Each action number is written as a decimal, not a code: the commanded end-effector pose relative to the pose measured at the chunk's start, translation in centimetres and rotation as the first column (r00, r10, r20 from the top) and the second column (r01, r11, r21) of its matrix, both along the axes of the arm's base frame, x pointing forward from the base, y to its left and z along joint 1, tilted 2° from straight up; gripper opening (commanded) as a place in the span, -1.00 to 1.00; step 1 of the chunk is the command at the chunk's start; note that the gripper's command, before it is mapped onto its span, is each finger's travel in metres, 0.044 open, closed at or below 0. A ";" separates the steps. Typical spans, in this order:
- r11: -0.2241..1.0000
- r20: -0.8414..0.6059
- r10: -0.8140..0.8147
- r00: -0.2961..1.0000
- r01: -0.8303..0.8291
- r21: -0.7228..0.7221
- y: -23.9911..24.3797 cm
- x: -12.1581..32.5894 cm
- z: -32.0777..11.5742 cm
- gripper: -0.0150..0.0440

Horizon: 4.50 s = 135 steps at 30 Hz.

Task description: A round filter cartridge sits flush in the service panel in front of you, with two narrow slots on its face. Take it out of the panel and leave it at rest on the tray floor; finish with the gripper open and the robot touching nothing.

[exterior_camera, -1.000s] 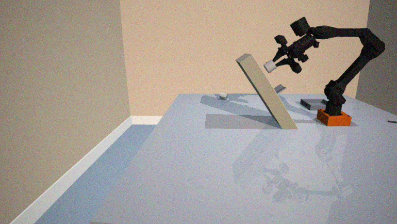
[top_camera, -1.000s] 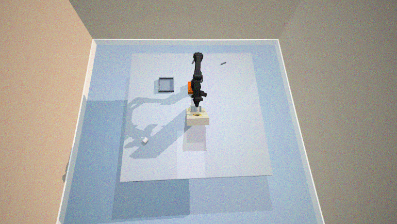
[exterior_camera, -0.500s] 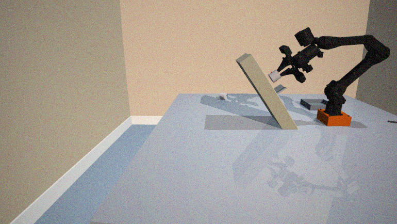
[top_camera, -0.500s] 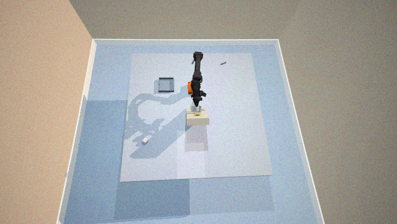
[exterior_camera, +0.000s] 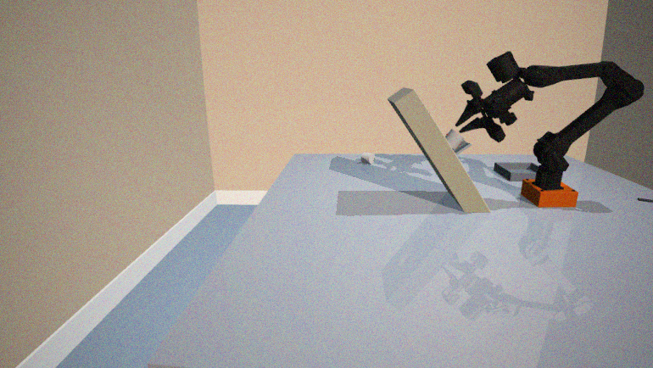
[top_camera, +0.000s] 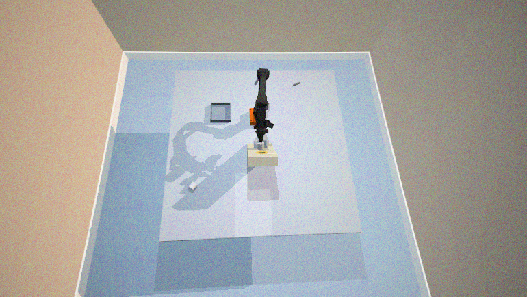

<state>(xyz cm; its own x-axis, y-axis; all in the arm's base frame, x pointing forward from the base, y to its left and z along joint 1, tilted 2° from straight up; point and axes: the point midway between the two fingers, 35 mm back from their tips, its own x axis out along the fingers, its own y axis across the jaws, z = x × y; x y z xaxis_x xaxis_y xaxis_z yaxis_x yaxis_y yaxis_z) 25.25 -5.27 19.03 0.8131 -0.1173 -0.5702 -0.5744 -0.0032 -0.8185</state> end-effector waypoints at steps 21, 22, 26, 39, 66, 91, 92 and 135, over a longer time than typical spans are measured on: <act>1.000 0.011 0.004 1.000 -0.004 -0.008 -0.8 3.3 6.6 -0.08; 1.000 0.012 0.004 1.000 -0.004 -0.008 -0.9 3.3 7.1 0.01; 1.000 0.020 0.003 1.000 -0.003 -0.008 -1.0 3.2 11.0 0.36; 0.808 -0.150 -0.337 0.929 0.367 0.461 -0.3 2.2 9.5 0.54; -0.164 -0.673 -0.624 0.398 0.775 0.611 1.1 -0.2 1.1 0.54; -0.164 -0.672 -0.624 0.400 0.774 0.612 0.9 1.8 -2.4 0.54; -0.164 -0.672 -0.624 0.400 0.774 0.612 0.9 1.9 -2.5 0.54; -0.157 -0.668 -0.623 0.407 0.772 0.617 0.8 0.8 5.4 -0.49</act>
<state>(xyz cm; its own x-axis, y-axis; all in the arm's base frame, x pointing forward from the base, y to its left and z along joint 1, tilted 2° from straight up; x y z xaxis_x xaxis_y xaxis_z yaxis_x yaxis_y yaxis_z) 26.60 -4.59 22.90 0.5087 -0.0532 -0.8593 0.1717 0.9843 0.0408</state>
